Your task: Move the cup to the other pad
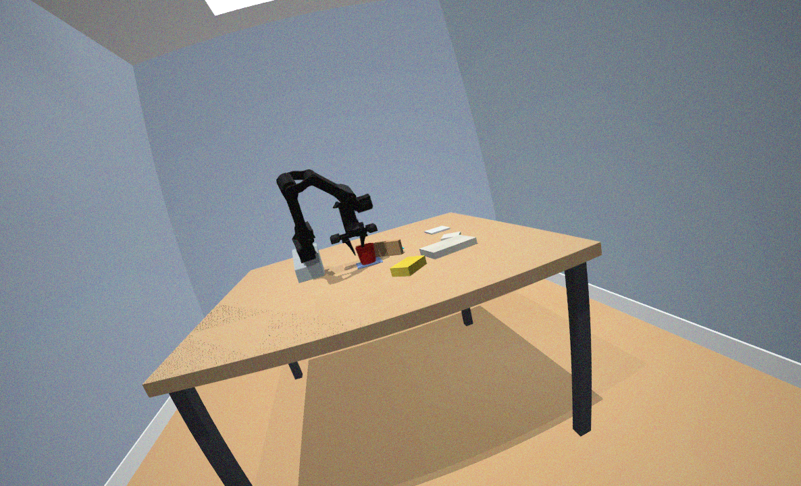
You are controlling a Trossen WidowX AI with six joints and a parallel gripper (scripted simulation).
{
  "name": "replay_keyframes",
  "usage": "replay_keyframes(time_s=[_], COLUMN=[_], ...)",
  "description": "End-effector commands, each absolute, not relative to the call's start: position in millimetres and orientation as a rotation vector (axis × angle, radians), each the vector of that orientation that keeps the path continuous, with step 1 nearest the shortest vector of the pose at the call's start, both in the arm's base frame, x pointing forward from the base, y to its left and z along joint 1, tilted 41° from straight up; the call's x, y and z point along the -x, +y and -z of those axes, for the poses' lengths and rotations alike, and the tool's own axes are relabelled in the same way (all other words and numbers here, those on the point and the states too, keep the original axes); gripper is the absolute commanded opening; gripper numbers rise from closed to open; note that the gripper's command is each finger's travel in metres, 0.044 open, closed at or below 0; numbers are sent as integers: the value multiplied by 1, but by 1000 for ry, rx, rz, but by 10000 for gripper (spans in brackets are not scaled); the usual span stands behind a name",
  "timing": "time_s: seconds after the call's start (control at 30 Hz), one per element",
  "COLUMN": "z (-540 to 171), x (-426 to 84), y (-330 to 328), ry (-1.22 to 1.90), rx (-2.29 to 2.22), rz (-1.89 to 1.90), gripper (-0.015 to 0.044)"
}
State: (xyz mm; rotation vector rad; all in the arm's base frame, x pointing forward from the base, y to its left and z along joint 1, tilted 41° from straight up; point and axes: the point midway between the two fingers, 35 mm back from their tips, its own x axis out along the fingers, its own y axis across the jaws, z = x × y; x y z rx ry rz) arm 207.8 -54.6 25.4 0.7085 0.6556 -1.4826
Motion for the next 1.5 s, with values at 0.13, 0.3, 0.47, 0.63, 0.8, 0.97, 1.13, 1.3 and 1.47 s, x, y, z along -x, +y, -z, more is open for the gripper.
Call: replay_keyframes(time_s=[0.13, 0.3, 0.47, 0.63, 0.8, 0.97, 1.13, 1.3, 1.47], z=[-18, -18, -20, -20, -20, -23, -34, -45, -57], x=[-203, -203, -206, -206, -206, -207, -209, -210, -210], y=[-62, -62, -60, -60, -60, -57, -46, -35, -24], ry=[660, 660, 656, 656, 656, 657, 662, 665, 667], rx=[-693, -693, -705, -705, -705, -705, -706, -705, -704], rz=[1489, 1489, 1487, 1487, 1487, 1486, 1485, 1485, 1485], gripper=[148, 148, 69, 16, 0, 0, 0, 0, 0])
